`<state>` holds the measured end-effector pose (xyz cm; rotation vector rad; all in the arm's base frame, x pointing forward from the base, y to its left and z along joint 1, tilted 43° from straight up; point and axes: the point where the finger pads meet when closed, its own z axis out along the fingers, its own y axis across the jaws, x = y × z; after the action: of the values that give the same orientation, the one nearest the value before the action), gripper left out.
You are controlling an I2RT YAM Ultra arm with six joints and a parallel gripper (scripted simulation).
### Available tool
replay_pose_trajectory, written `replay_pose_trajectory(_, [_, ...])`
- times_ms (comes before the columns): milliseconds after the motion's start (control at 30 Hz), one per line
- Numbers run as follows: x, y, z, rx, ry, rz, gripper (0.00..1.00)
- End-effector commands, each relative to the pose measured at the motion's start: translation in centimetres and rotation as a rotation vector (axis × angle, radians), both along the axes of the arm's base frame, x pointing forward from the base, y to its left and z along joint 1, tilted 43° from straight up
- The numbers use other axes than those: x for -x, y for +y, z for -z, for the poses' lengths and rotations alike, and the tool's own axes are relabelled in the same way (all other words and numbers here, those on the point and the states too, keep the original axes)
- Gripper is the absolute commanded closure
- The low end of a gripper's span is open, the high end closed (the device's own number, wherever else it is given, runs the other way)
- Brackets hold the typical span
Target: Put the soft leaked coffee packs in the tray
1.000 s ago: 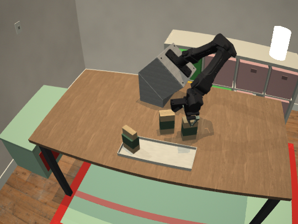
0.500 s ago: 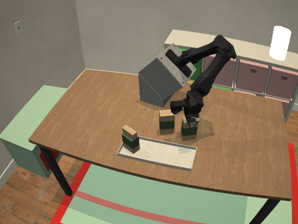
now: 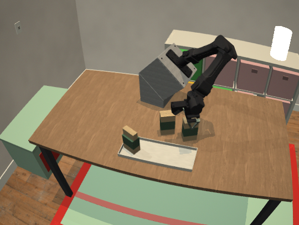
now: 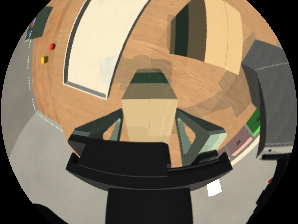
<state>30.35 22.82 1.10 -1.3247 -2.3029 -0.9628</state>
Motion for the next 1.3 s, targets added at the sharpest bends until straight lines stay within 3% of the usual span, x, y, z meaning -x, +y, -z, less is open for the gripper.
replay_pose_trajectory(0, [-0.89, -0.49, -0.58, 0.003, -0.027, 0.023, 0.23])
replay_pose_trajectory(567, [-0.89, -0.49, -0.58, 0.003, -0.027, 0.023, 0.23])
replay_pose_trajectory(600, [-0.89, -0.49, -0.58, 0.003, -0.027, 0.023, 0.76])
replay_pose_trajectory(1267, [-0.80, -0.52, -0.54, 0.004, -0.023, 0.022, 0.76])
